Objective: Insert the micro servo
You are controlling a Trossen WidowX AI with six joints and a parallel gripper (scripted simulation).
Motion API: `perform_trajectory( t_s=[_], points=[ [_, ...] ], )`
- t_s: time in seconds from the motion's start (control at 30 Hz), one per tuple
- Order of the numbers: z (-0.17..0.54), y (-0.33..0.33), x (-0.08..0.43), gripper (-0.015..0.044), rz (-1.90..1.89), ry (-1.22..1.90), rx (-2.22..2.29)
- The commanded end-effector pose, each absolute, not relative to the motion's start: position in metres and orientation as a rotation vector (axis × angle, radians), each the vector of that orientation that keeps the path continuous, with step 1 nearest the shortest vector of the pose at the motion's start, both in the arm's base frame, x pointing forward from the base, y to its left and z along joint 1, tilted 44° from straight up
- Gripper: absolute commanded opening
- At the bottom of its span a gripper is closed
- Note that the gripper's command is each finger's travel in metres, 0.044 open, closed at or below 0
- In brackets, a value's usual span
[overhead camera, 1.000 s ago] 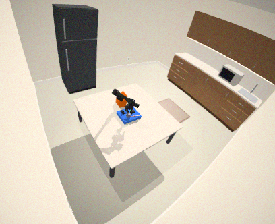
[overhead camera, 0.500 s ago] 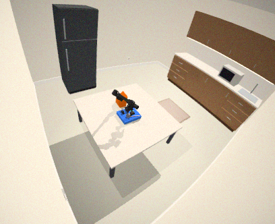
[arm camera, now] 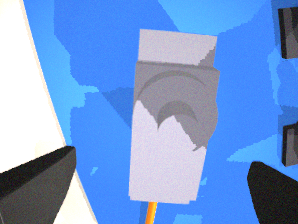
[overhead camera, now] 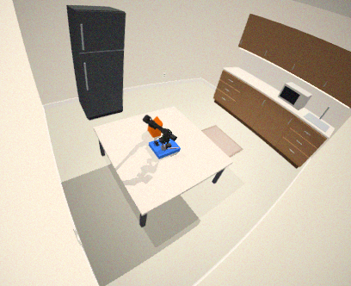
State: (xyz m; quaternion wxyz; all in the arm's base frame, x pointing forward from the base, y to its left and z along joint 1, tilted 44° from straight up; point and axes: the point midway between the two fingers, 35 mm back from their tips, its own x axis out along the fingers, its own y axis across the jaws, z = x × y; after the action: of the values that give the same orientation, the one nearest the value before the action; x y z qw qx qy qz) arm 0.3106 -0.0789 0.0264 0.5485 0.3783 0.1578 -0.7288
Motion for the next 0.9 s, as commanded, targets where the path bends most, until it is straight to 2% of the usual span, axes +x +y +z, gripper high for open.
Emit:
perform_trajectory(
  t_s=[0.0,0.23,0.4,0.53,0.87],
  points=[
    [0.025,-0.080,0.310,0.0309,-1.725,0.375,0.888],
    [0.025,-0.080,0.310,0.0125,-1.725,0.375,0.888],
    [0.025,-0.080,0.310,0.0092,-1.725,0.375,0.888],
    [0.032,-0.074,0.311,0.0000,-1.724,0.376,0.889],
    [0.049,-0.060,0.304,0.0000,-1.725,0.376,0.889]
  ],
)
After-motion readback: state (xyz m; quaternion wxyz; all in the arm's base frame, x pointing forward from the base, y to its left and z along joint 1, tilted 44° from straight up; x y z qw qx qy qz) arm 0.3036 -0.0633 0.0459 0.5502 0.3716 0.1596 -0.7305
